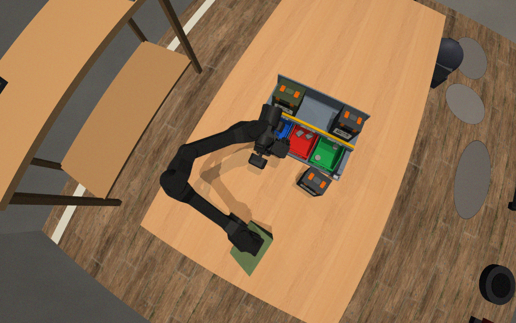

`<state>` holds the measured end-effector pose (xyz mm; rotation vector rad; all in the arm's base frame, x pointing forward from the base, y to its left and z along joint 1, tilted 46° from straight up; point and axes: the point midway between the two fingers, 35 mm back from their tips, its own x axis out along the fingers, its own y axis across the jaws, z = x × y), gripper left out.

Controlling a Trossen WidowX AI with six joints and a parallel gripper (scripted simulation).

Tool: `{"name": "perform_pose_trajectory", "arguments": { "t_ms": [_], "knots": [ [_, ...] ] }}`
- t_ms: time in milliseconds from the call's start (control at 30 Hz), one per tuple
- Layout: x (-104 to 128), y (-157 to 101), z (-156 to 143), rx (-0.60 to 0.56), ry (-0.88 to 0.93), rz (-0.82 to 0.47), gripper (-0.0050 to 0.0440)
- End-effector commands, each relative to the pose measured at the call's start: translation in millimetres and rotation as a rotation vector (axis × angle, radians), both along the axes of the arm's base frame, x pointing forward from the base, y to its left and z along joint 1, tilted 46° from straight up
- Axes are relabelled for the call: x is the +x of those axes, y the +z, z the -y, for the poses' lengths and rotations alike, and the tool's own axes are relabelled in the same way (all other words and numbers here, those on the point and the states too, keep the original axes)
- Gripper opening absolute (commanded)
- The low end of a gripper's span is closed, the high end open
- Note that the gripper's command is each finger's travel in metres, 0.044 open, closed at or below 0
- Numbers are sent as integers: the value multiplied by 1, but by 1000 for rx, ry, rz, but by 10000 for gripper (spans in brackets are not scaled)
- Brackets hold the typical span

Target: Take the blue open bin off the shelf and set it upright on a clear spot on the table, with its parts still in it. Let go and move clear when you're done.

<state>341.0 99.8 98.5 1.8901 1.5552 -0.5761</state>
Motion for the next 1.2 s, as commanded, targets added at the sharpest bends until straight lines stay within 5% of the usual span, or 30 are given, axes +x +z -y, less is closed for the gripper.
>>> {"name": "perform_pose_trajectory", "arguments": {
  "t_ms": [0, 433, 600, 1000, 1167],
  "knots": [
    [-18, 4, 1, 0, -5, 19, 0],
    [-24, 4, 1, 0, -6, 20, 0],
    [-53, 1, 1, 0, -6, 19, 0],
    [-53, 1, 1, 0, -6, 19, 0],
    [-98, -1, 2, 0, -6, 17, 0]
  ]
}}
